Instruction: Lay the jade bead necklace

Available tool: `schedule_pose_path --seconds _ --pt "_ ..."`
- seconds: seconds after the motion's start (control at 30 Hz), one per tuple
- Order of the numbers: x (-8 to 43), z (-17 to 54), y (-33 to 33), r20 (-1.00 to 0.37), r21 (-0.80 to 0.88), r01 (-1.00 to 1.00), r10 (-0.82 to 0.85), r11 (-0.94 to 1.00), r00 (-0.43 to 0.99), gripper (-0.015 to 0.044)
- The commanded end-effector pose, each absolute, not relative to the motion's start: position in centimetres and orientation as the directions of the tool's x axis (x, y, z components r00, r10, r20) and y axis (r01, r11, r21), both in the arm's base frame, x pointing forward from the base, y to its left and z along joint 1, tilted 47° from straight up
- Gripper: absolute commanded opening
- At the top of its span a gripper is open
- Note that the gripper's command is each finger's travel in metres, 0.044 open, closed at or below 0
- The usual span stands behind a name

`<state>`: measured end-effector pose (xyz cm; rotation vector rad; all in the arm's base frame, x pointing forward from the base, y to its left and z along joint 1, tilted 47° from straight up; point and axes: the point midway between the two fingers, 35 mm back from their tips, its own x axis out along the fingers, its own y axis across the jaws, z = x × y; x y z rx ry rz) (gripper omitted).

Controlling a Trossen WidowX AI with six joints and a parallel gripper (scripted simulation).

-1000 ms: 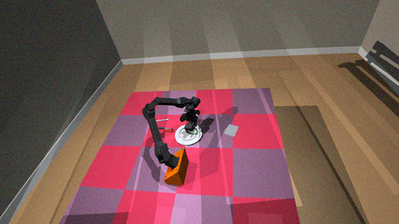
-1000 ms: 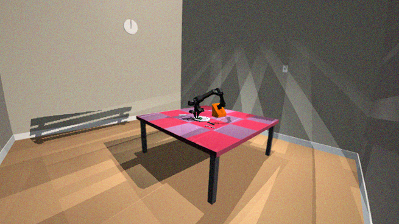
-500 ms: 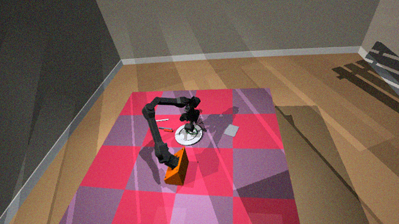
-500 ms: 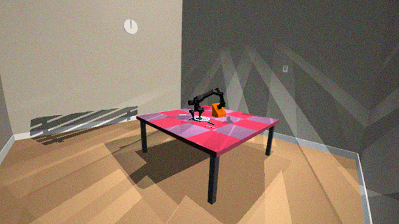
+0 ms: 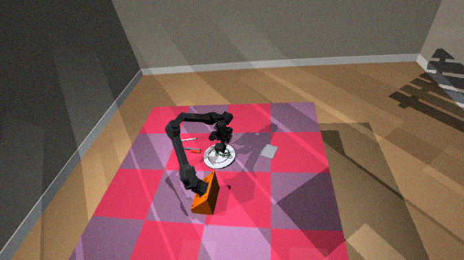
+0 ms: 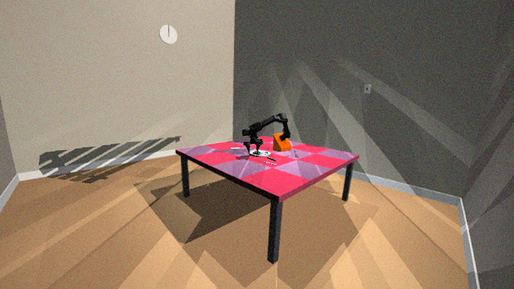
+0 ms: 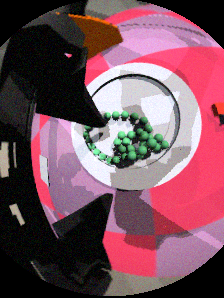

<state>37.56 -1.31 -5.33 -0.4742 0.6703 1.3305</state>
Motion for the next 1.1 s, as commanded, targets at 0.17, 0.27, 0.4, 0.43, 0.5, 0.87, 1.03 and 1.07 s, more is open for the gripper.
schedule_pose_path --seconds 0.17,0.27,0.4,0.43,0.5,0.87,1.03,1.07 --pt "37.53 -5.28 -1.35 -0.684 0.058 -0.98 0.723 0.19 0.1 0.044" --pt "37.53 -5.28 -1.35 -0.684 0.058 -0.98 0.723 0.19 0.1 0.044" --pt "37.53 -5.28 -1.35 -0.684 0.058 -0.98 0.723 0.19 0.1 0.044" --pt "37.53 -5.28 -1.35 -0.684 0.058 -0.98 0.723 0.19 0.1 0.044" --pt "37.53 -5.28 -1.35 -0.684 0.058 -0.98 0.723 0.19 0.1 0.044" --pt "37.53 -5.26 -1.36 -0.684 0.07 -0.977 0.723 0.2 0.1 0.0414" --pt "37.53 -4.82 -1.59 -0.684 0.363 -0.813 0.723 0.456 0.1 0.0282" --pt "37.53 -4.72 -1.64 -0.684 0.424 -0.752 0.723 0.505 0.1 0.0256"
